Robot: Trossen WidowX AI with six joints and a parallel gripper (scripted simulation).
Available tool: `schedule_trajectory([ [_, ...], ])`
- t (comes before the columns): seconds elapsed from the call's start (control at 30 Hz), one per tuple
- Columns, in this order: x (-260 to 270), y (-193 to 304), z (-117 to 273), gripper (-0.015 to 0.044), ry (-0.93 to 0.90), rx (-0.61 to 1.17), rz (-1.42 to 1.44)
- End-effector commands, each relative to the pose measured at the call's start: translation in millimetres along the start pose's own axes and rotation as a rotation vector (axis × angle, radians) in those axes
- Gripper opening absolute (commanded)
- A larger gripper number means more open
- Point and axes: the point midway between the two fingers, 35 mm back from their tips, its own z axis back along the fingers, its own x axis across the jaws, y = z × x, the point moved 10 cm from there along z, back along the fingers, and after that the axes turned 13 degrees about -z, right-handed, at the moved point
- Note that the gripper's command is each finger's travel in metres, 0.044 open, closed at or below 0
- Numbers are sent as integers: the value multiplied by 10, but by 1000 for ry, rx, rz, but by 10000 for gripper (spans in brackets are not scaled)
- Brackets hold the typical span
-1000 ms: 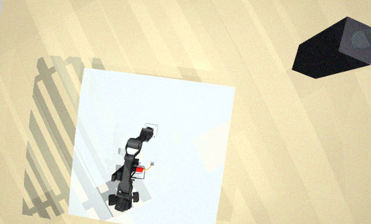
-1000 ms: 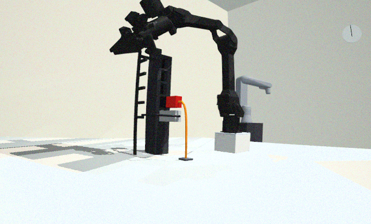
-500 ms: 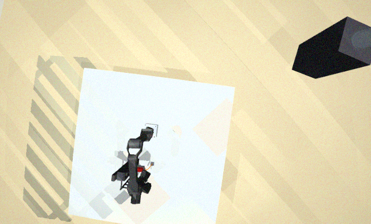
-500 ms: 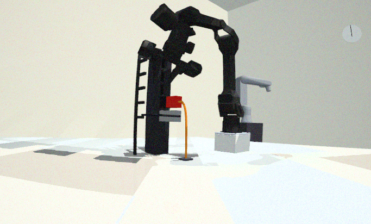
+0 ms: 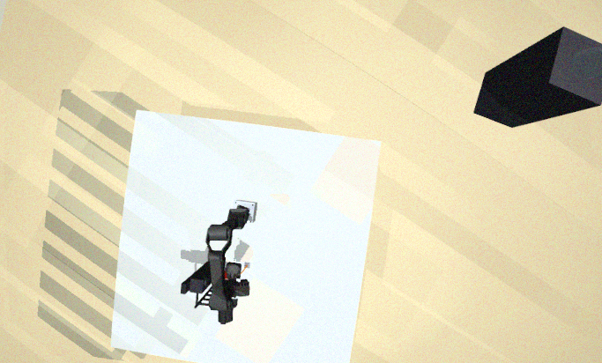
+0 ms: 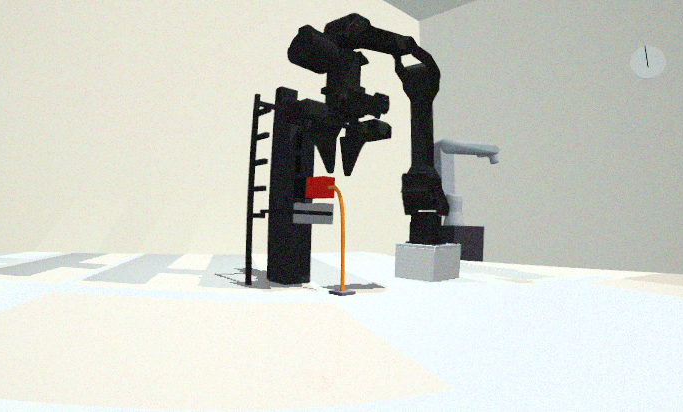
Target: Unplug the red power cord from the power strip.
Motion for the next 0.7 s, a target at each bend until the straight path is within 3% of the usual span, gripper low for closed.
schedule_trajectory([
  [0.0, -3, 3, -7, 160, -12, -1, 13],
  [0.67, -66, 297, -8, 160, -11, 2, 13],
])
